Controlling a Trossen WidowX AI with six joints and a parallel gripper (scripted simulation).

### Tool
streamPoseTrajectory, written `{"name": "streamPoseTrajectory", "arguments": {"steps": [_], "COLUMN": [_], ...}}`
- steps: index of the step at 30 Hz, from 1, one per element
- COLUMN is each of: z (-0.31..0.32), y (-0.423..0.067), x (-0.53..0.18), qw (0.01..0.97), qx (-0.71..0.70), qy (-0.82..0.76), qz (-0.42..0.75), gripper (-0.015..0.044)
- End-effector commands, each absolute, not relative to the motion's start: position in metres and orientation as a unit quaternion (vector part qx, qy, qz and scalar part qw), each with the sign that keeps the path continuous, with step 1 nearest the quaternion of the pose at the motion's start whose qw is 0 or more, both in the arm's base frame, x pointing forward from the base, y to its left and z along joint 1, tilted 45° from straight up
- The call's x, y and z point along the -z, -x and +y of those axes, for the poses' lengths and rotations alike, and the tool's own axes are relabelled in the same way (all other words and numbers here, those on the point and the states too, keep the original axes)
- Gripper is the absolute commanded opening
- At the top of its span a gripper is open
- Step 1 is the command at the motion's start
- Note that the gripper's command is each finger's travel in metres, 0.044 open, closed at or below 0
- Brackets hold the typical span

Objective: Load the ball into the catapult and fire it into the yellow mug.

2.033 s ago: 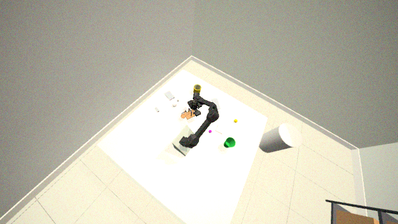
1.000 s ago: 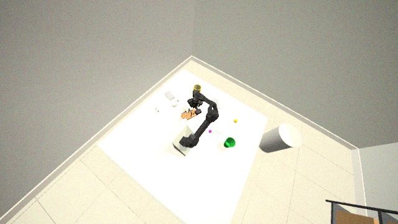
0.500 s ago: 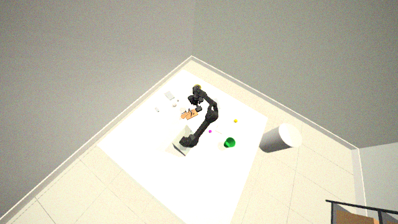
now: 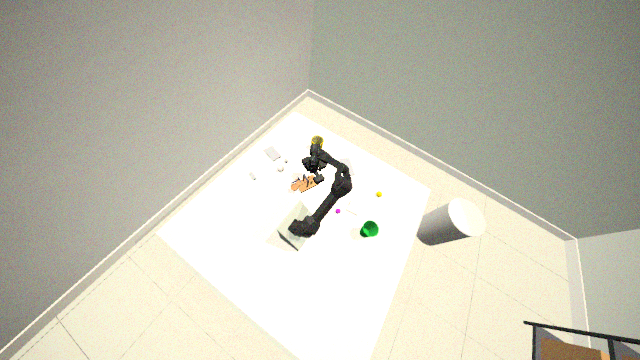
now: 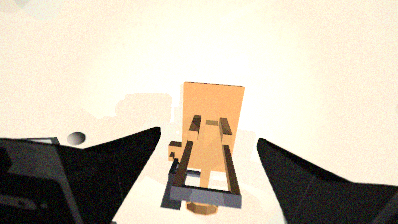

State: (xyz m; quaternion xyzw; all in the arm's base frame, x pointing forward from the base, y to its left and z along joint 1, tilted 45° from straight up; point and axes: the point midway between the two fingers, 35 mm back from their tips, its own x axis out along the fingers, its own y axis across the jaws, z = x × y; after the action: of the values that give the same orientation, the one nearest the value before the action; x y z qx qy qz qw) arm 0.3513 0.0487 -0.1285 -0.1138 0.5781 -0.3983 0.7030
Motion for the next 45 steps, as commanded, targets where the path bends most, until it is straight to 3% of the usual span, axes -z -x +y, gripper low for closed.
{"name": "streamPoseTrajectory", "arguments": {"steps": [1, 31, 42, 45], "z": [0.041, 0.011, 0.014, 0.014], "y": [-0.349, -0.35, -0.352, -0.352], "x": [0.135, 0.164, 0.163, 0.163], "qw": [0.7, 0.699, 0.701, 0.701], "qx": [0.399, 0.4, 0.4, 0.4], "qy": [0.118, 0.119, 0.115, 0.115], "qz": [0.581, 0.58, 0.579, 0.579], "gripper": [0.044, 0.044, 0.0151, 0.0131]}}
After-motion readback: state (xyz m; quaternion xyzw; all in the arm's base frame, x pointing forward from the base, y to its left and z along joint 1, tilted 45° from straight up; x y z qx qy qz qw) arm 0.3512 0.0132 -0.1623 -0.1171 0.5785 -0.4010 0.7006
